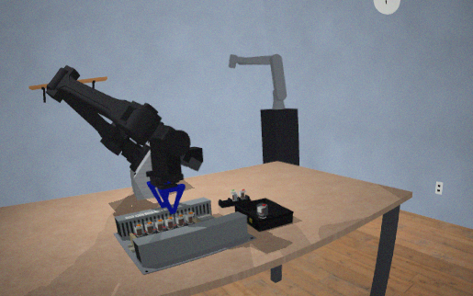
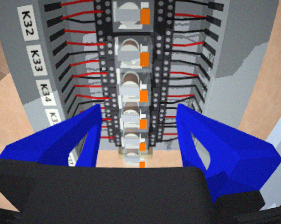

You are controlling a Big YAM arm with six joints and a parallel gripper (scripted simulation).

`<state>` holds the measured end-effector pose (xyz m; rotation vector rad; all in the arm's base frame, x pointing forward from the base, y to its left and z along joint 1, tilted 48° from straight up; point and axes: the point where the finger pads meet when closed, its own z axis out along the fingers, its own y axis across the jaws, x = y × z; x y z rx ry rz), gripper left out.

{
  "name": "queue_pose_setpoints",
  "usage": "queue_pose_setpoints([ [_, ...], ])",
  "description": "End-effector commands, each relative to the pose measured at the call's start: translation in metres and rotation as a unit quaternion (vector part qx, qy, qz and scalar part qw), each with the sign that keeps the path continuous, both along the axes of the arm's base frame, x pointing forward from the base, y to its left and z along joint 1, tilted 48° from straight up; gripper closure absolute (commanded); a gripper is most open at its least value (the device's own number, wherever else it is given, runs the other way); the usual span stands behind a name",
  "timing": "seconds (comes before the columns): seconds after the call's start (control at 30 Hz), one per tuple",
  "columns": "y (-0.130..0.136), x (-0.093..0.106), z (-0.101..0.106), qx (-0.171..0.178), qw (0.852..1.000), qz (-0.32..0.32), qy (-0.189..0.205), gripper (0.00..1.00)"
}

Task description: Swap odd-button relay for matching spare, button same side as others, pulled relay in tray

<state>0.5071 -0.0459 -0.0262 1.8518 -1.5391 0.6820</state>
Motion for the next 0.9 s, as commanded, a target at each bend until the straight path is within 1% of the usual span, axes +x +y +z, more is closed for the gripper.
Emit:
queue_pose_setpoints([
  [0.0, 0.0131, 0.0163, 0.0186, 0.006, 1.000, 0.001, -0.025, 0.41],
  [0.1, 0.0101, 0.0141, 0.0165, 0.005, 1.000, -0.003, -0.020, 0.41],
  [0.87, 0.0150, 0.0157, 0.0176, 0.005, 1.000, 0.003, -0.018, 0.41],
])
